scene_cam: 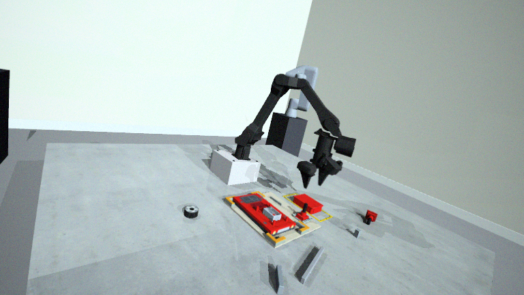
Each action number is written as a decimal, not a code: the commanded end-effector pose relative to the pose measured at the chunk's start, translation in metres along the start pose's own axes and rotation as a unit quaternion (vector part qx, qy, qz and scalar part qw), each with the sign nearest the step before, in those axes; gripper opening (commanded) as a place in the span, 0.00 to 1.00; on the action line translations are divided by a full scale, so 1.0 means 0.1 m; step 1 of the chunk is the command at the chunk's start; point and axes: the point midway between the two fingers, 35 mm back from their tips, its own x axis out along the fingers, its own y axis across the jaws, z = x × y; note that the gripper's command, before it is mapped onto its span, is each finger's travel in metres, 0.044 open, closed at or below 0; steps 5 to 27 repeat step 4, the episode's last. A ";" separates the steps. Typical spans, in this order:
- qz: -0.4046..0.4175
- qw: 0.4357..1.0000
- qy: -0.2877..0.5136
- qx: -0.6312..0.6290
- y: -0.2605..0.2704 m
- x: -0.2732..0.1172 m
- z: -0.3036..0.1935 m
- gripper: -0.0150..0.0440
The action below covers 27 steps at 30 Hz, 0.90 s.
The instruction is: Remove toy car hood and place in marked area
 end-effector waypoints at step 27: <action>0.000 1.000 0.000 -0.003 0.00 -0.01 0.00 1.00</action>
